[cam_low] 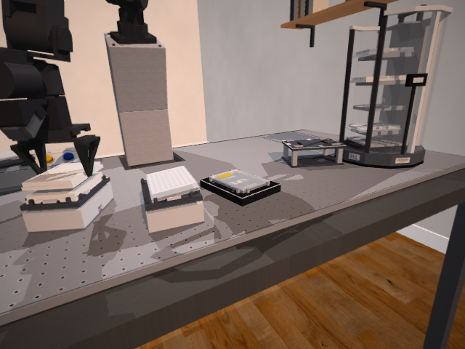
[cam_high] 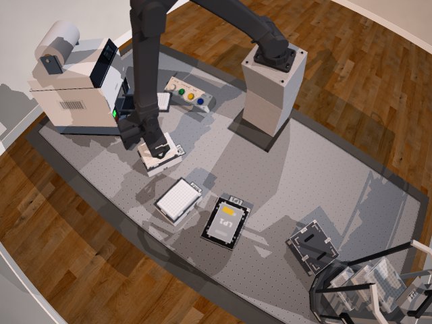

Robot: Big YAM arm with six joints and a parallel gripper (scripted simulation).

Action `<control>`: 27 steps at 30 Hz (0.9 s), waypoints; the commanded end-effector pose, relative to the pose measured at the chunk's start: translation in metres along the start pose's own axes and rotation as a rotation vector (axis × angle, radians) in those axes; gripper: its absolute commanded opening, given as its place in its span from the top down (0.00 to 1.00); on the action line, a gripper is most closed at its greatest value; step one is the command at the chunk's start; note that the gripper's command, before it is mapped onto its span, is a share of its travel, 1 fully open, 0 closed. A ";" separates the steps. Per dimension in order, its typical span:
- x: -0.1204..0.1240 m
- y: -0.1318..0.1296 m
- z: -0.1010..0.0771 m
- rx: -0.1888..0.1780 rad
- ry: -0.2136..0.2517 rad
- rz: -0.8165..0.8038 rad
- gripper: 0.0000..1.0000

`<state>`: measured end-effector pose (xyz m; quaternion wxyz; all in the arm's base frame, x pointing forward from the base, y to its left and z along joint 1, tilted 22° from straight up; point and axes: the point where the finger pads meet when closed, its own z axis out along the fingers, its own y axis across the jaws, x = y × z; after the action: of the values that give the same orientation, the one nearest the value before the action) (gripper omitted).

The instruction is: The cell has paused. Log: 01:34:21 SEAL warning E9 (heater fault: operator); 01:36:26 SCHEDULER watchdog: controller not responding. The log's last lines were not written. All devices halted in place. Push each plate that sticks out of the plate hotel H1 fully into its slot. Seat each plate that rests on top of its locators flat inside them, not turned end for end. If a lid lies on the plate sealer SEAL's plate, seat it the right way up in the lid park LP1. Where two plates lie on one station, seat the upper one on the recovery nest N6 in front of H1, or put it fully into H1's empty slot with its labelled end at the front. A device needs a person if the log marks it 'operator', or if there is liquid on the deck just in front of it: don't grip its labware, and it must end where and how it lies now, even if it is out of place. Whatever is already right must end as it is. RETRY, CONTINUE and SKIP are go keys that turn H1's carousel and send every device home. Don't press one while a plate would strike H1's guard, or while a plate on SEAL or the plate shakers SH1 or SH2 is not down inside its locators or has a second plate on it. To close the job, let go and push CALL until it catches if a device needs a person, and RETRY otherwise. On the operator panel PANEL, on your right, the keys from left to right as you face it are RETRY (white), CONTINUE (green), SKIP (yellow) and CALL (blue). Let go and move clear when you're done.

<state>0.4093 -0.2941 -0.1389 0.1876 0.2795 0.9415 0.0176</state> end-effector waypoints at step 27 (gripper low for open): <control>-0.001 -0.004 -0.014 0.001 -0.002 -0.002 0.16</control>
<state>0.4071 -0.2938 -0.1334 0.1872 0.2795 0.9416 0.0174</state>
